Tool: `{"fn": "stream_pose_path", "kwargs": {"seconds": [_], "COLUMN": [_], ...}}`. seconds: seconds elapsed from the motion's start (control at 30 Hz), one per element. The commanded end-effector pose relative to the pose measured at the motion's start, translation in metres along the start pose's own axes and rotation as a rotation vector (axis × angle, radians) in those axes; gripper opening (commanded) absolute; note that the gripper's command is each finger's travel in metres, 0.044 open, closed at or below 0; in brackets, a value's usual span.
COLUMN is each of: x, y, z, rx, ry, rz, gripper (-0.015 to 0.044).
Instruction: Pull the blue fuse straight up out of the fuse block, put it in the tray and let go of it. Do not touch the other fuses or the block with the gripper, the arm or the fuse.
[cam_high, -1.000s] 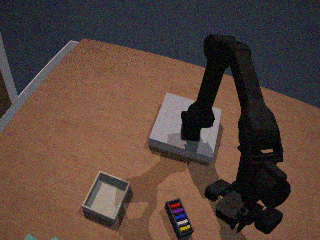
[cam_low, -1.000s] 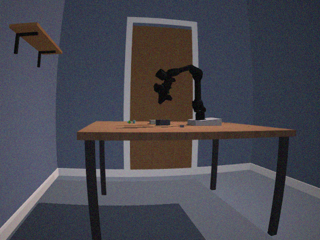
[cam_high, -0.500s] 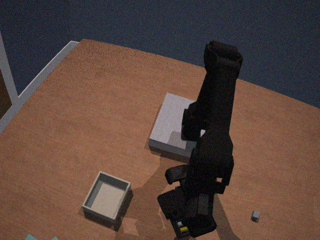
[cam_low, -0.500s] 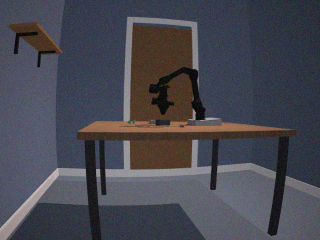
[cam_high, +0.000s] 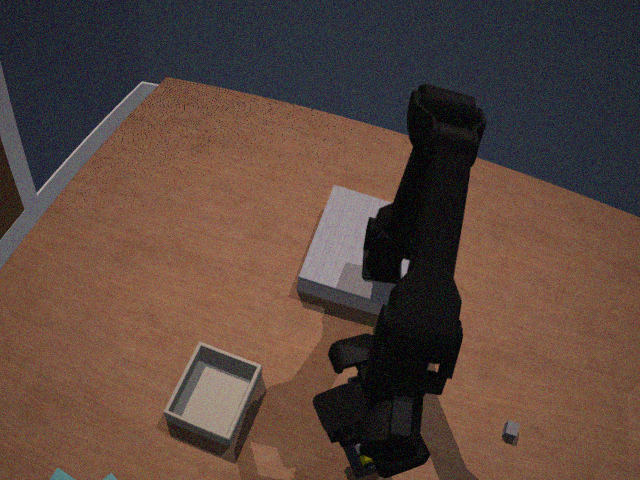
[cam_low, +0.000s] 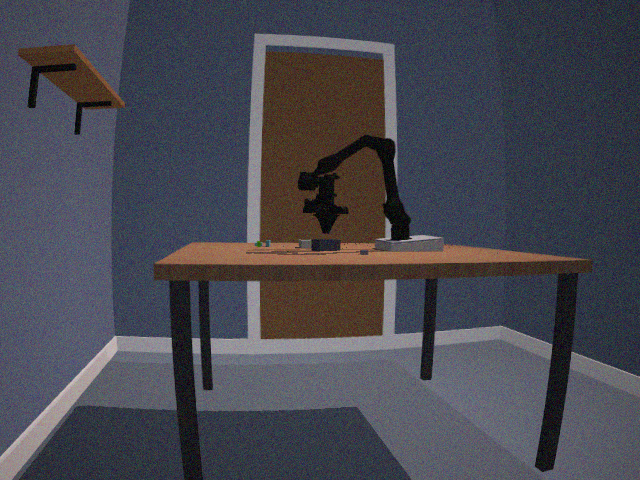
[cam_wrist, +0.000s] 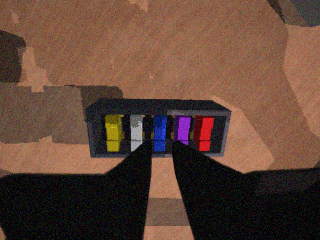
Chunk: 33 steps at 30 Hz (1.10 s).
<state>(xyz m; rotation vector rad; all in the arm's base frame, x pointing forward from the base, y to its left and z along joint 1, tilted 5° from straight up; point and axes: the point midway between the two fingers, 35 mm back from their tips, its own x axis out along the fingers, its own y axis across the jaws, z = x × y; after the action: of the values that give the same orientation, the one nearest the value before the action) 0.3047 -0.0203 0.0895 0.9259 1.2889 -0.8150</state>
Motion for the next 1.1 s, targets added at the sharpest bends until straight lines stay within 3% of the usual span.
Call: {"fn": "stream_pose_path", "kwargs": {"seconds": [0.0,1.07], "x": [0.004,0.028], "y": [0.0,-0.001], "z": [0.0,-0.001], "rx": [-0.003,-0.003], "ry": [-0.001,-0.001], "rz": [-0.002,-0.002], "gripper": [0.0069,0.0069]}}
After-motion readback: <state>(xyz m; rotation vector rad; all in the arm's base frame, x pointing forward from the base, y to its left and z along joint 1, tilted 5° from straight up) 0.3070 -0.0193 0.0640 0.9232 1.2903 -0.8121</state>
